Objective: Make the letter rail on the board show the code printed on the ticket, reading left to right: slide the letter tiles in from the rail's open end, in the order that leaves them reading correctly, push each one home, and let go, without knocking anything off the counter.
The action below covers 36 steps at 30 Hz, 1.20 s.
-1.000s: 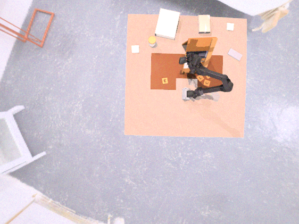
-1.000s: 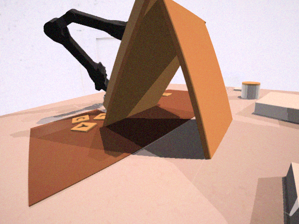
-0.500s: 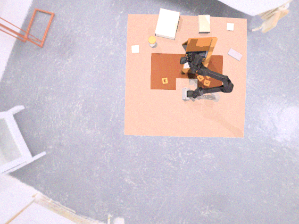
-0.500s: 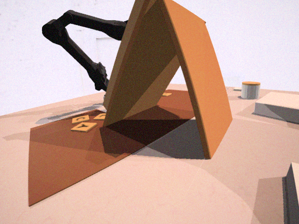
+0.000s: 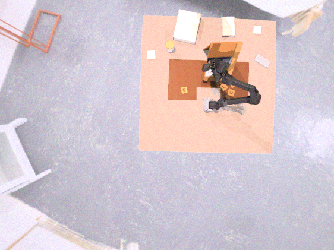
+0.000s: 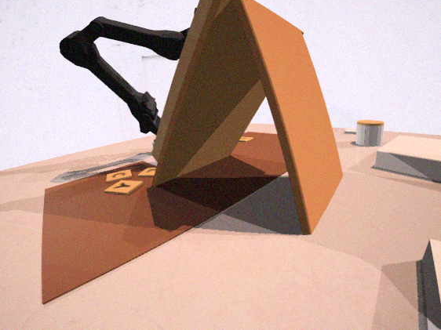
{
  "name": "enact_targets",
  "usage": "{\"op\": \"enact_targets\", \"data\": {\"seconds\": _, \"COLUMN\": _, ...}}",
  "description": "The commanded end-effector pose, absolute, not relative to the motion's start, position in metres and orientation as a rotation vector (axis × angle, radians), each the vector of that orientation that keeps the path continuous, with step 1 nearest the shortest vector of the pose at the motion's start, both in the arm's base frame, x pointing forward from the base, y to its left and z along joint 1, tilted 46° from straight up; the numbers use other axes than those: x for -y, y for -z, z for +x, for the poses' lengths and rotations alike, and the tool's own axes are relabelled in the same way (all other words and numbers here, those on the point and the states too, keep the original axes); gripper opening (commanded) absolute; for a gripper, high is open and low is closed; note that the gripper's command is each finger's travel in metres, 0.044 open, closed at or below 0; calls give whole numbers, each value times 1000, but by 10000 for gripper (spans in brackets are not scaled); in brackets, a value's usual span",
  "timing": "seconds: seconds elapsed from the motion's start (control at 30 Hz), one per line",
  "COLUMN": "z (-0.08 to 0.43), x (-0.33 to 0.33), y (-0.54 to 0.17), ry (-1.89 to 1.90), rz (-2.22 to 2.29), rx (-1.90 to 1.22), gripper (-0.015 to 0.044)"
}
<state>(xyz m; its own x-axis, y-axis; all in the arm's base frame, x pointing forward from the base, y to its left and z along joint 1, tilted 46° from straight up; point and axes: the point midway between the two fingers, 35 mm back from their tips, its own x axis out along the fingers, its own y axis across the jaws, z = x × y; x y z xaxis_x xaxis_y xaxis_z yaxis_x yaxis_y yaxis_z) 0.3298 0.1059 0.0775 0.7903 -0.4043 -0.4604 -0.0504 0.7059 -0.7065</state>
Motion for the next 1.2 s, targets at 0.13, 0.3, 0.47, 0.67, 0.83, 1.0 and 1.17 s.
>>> {"op": "enact_targets", "data": {"seconds": 0.13, "z": 329, "x": -102, "y": -80, "ry": 206, "rz": -778, "rx": -647, "gripper": 0}}
{"op": "enact_targets", "data": {"seconds": 0.3, "z": 329, "x": -100, "y": -82, "ry": 206, "rz": -778, "rx": -647, "gripper": 0}}
{"op": "enact_targets", "data": {"seconds": 0.47, "z": 329, "x": -98, "y": -84, "ry": 206, "rz": -779, "rx": -647, "gripper": 0}}
{"op": "enact_targets", "data": {"seconds": 0.67, "z": 330, "x": -95, "y": -87, "ry": 206, "rz": -779, "rx": -647, "gripper": 0}}
{"op": "enact_targets", "data": {"seconds": 0.83, "z": 330, "x": -93, "y": -89, "ry": 206, "rz": -779, "rx": -647, "gripper": 0}}
{"op": "enact_targets", "data": {"seconds": 1.0, "z": 330, "x": -91, "y": -92, "ry": 206, "rz": -779, "rx": -648, "gripper": 0}}
{"op": "enact_targets", "data": {"seconds": 1.17, "z": 331, "x": -88, "y": -94, "ry": 206, "rz": -779, "rx": -648, "gripper": 0}}
